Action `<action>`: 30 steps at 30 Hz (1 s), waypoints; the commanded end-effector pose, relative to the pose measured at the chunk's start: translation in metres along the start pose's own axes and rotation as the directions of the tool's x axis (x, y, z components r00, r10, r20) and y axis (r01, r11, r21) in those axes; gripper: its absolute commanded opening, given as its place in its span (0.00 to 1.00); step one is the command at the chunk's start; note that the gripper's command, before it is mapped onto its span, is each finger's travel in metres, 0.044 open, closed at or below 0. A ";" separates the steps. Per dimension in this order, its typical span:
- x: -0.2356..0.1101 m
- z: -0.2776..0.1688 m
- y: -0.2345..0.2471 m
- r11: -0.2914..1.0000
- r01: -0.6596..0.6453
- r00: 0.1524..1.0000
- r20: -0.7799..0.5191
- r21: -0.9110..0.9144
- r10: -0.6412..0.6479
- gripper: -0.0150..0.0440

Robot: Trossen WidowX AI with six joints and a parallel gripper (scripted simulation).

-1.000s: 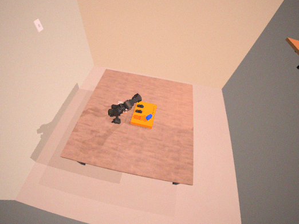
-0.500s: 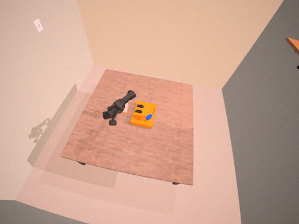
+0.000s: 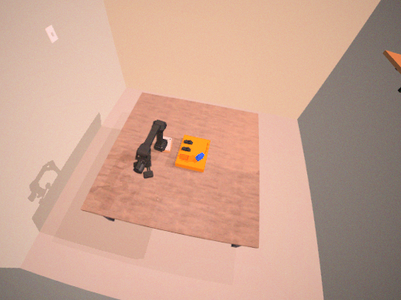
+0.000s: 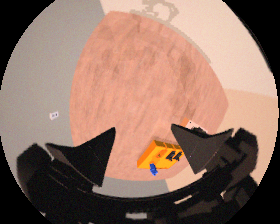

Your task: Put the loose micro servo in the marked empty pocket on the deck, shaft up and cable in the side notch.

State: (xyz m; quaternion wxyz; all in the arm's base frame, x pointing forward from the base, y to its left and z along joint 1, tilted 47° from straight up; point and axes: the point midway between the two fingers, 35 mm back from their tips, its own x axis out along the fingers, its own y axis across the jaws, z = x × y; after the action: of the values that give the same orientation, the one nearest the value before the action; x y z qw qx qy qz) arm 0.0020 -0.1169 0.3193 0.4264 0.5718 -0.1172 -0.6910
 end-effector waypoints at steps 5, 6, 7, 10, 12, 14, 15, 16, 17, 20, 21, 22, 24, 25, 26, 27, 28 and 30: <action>0.046 -0.023 0.034 0.992 0.129 0.978 -0.164 -0.002 -0.127 1.00; 0.050 -0.029 0.038 0.990 0.142 0.973 -0.180 -0.011 -0.142 1.00; 0.055 -0.035 0.042 0.987 0.158 0.969 -0.191 -0.021 -0.160 1.00; 0.069 -0.055 0.052 0.978 0.202 0.954 -0.215 -0.059 -0.210 1.00; 0.077 -0.072 0.057 0.970 0.229 0.944 -0.222 -0.087 -0.243 1.00; 0.084 -0.089 0.061 0.960 0.252 0.935 -0.223 -0.123 -0.275 1.00; 0.088 -0.099 0.064 0.955 0.258 0.932 -0.223 -0.143 -0.285 1.00; 0.091 -0.110 0.066 0.952 0.261 0.928 -0.229 -0.158 -0.293 1.00; 0.093 -0.121 0.067 0.949 0.263 0.925 -0.234 -0.172 -0.299 1.00; 0.098 -0.151 0.069 0.936 0.284 0.919 -0.218 -0.208 -0.327 1.00; 0.100 -0.163 0.069 0.931 0.288 0.918 -0.213 -0.226 -0.335 1.00; 0.102 -0.174 0.069 0.930 0.287 0.919 -0.206 -0.232 -0.335 1.00; 0.103 -0.197 0.067 0.921 0.300 0.920 -0.181 -0.247 -0.348 1.00; 0.102 -0.211 0.064 0.912 0.299 0.917 -0.180 -0.281 -0.356 1.00; 0.100 -0.223 0.061 0.904 0.297 0.915 -0.179 -0.307 -0.362 1.00; 0.099 -0.231 0.059 0.900 0.299 0.915 -0.173 -0.316 -0.365 1.00; 0.099 -0.241 0.056 0.894 0.297 0.916 -0.163 -0.336 -0.366 1.00; 0.097 -0.260 0.049 0.890 0.296 0.923 -0.136 -0.347 -0.360 1.00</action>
State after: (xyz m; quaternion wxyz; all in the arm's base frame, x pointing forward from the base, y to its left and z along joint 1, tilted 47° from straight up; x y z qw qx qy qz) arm 0.2290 -0.1541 0.2154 0.3844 0.5918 0.1321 -0.6961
